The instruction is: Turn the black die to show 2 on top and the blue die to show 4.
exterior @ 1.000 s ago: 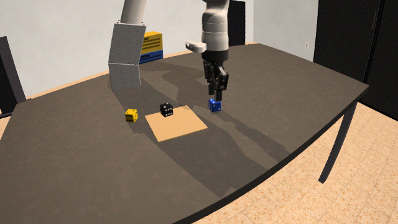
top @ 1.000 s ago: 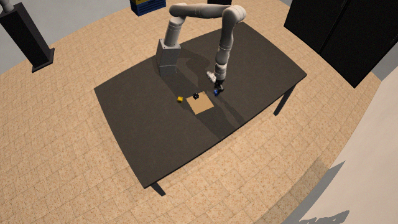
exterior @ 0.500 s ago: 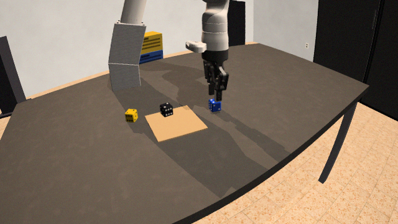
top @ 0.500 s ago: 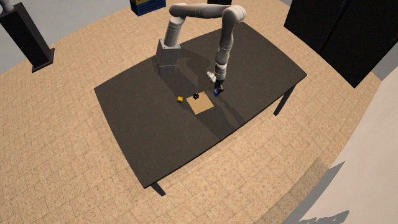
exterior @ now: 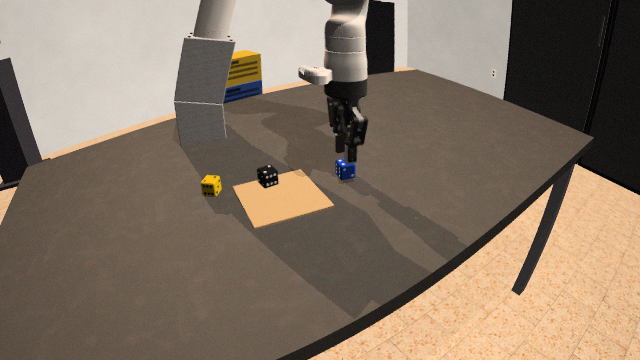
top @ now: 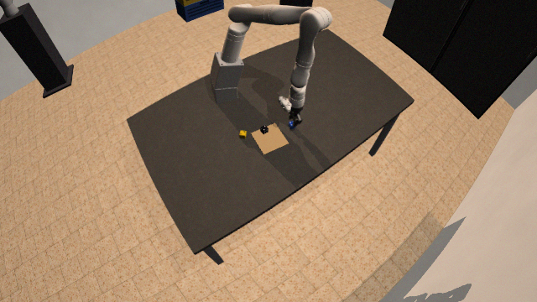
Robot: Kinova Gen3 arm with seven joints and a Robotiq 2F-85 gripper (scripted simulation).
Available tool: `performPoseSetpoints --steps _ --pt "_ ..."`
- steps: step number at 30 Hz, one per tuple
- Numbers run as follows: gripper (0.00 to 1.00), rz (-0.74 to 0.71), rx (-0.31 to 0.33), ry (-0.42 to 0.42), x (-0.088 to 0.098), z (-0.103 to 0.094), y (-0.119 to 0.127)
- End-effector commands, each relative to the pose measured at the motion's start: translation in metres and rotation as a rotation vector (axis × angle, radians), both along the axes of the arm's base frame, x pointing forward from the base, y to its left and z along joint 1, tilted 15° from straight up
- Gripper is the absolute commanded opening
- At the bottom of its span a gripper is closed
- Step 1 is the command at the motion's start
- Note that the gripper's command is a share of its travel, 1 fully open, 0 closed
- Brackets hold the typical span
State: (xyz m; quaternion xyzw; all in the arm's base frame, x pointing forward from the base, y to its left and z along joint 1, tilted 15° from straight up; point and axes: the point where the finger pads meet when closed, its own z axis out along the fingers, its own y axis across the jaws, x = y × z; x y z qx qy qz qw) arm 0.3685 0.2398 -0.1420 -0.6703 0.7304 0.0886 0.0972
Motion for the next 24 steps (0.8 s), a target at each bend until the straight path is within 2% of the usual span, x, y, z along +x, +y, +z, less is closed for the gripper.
performPoseSetpoints --steps 1,11,24 --pt "0.46 0.0 0.0 -0.001 0.001 0.001 0.0" --pt "0.46 0.0 0.0 -0.001 0.001 -0.001 0.001" --pt "0.46 0.0 0.0 -0.001 0.001 -0.021 0.006"
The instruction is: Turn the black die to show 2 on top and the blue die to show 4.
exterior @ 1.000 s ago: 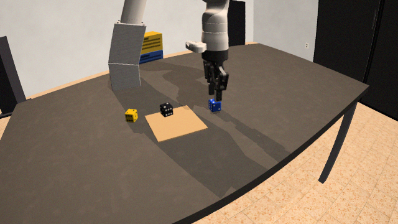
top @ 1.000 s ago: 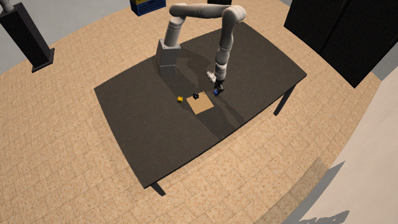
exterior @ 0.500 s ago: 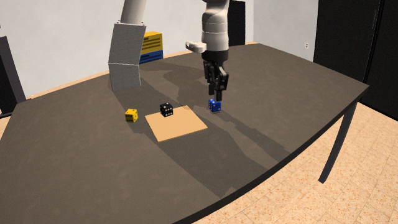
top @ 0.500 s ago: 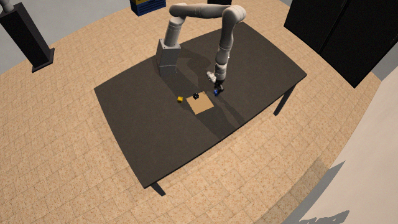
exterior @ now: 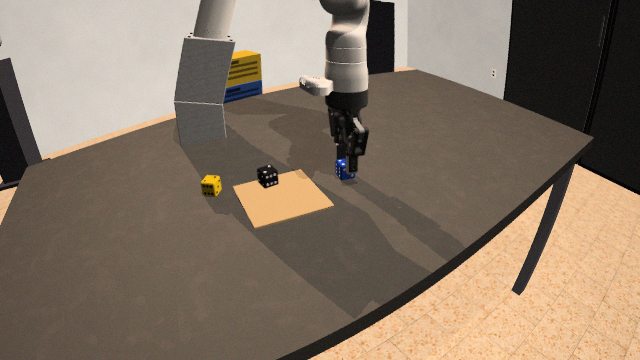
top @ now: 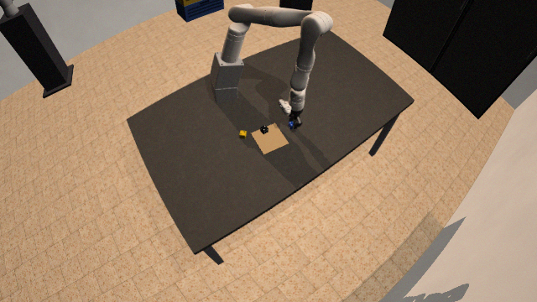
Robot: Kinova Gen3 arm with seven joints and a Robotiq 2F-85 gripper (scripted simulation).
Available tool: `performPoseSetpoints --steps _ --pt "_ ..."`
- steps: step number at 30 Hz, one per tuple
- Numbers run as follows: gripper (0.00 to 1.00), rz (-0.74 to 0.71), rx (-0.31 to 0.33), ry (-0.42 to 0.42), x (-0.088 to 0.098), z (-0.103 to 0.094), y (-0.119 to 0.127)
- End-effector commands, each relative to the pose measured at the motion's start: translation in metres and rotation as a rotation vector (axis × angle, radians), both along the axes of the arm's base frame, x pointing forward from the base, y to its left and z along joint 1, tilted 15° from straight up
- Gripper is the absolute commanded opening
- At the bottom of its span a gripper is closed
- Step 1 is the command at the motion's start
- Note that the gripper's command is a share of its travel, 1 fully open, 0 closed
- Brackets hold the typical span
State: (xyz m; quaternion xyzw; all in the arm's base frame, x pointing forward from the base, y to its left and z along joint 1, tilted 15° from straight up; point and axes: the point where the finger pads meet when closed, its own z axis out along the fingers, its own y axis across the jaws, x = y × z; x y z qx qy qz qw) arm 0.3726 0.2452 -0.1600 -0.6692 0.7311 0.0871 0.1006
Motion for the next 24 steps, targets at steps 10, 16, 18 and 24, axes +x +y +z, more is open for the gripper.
performPoseSetpoints --steps 10,16,18,24 --pt "0.46 0.003 -0.002 0.005 -0.003 -0.016 0.004" --pt "0.46 0.003 -0.002 0.005 -0.003 -0.017 0.004" --pt "0.46 0.003 -0.002 0.005 -0.003 -0.017 0.004" --pt "0.46 0.003 -0.002 0.005 -0.003 -0.017 0.004"
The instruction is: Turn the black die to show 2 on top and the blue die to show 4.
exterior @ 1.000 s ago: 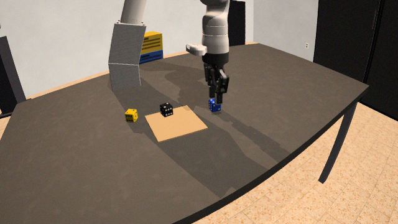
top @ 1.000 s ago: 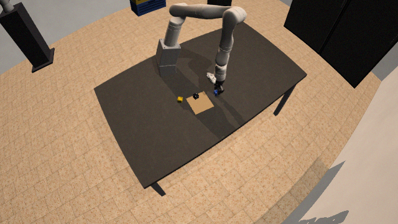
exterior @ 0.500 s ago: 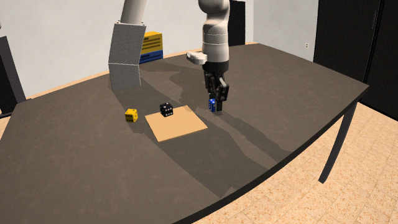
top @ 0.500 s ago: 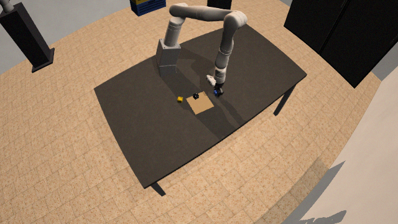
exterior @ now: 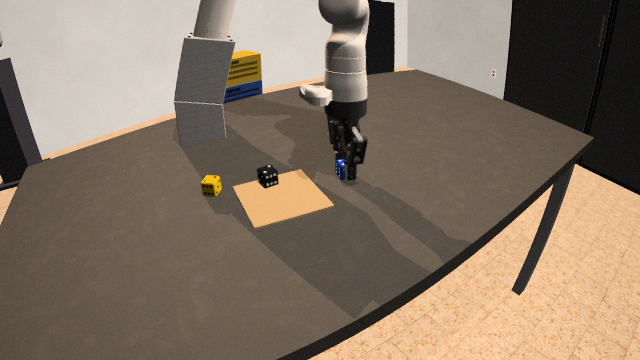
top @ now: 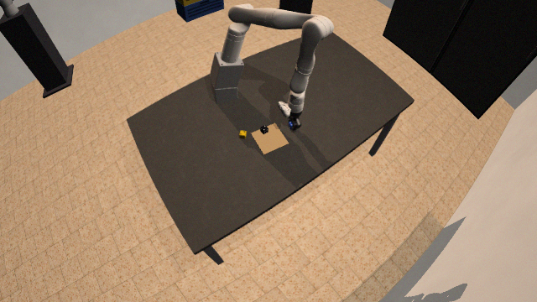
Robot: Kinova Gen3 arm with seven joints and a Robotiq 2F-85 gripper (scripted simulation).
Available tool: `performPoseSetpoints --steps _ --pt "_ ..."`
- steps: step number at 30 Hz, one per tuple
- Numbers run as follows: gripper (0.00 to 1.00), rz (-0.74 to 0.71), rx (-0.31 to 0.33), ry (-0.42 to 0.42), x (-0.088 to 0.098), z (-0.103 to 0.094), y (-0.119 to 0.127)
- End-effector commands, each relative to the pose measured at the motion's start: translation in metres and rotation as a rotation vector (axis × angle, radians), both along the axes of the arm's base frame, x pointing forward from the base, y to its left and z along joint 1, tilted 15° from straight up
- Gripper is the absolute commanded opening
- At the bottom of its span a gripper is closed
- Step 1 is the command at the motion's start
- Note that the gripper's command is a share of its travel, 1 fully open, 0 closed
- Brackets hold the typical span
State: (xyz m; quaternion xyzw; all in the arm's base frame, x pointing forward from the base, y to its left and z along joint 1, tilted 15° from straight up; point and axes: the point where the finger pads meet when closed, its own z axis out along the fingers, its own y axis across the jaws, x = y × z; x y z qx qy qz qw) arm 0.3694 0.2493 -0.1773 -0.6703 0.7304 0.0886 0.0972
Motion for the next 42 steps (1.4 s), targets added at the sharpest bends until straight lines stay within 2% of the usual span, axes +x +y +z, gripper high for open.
performPoseSetpoints --steps 1,23,24,42 --pt "0.46 0.0 0.0 -0.001 0.0006 0.0006 0.0" --pt "0.46 0.0 0.0 -0.001 0.0006 0.0006 0.0" --pt "0.26 0.0 0.0 -0.001 0.0006 0.0006 0.0" --pt "0.26 0.0 0.0 -0.001 0.0006 0.0006 0.0"
